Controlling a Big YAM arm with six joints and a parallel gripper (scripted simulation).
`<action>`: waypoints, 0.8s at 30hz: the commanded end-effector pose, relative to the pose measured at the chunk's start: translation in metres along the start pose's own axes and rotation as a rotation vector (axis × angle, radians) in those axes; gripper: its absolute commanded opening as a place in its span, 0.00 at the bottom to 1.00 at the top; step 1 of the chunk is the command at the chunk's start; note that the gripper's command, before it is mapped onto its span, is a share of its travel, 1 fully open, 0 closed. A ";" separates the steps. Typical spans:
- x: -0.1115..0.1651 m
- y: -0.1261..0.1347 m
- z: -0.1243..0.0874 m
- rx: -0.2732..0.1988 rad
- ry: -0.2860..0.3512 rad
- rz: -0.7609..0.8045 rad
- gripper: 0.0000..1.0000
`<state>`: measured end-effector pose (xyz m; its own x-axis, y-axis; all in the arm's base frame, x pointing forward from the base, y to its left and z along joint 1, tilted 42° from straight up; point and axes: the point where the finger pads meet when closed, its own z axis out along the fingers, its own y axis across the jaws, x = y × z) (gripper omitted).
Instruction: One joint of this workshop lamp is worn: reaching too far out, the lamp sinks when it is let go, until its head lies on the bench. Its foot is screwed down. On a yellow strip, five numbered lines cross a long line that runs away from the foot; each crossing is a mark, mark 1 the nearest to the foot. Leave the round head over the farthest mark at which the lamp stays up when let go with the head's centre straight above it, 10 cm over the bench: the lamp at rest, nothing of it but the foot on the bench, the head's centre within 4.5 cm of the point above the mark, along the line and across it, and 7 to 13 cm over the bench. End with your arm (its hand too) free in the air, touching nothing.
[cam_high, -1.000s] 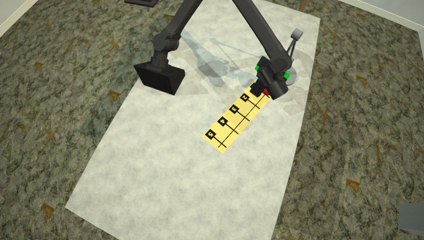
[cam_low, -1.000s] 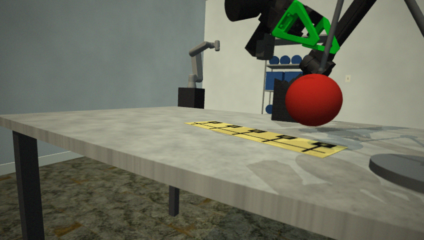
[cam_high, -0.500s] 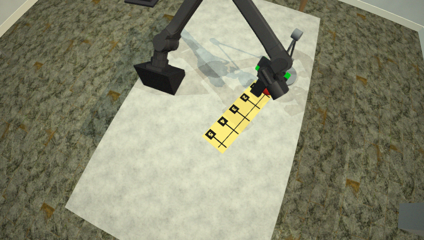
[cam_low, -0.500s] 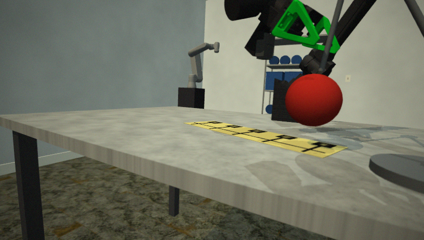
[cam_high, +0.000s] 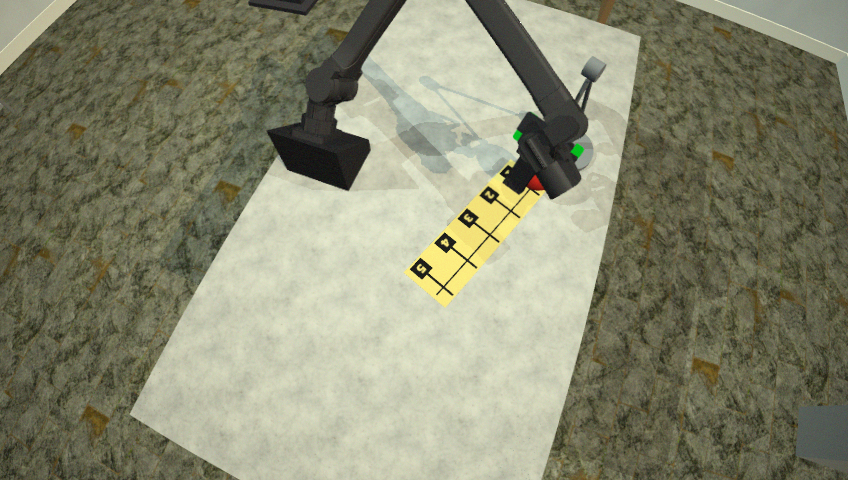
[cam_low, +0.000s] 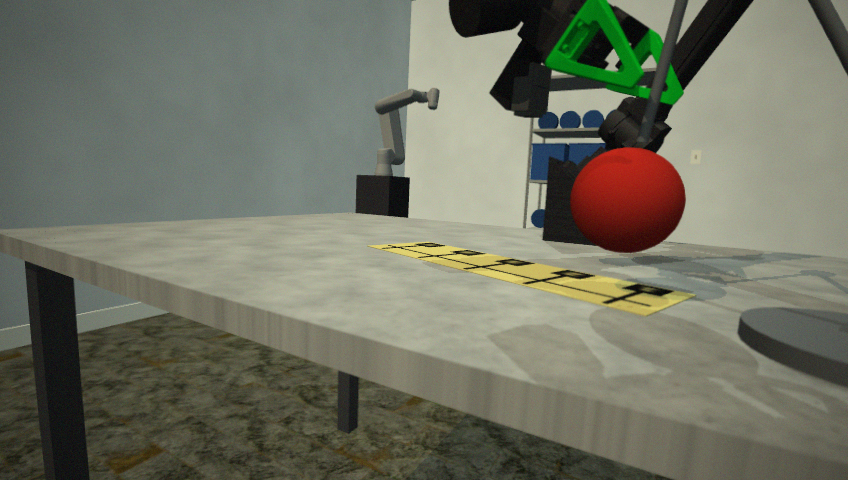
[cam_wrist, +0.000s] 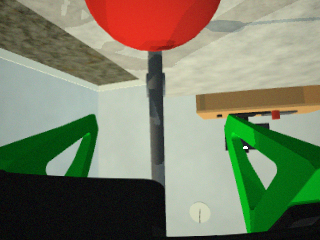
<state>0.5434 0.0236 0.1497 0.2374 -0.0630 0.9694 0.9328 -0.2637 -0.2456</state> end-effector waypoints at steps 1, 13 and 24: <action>0.010 0.006 0.006 -0.036 0.004 -0.014 1.00; 0.009 0.004 0.006 -0.036 0.004 -0.014 1.00; 0.009 0.004 0.005 -0.036 0.004 -0.014 1.00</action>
<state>0.5434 0.0236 0.1497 0.2374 -0.0630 0.9694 0.9328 -0.2637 -0.2456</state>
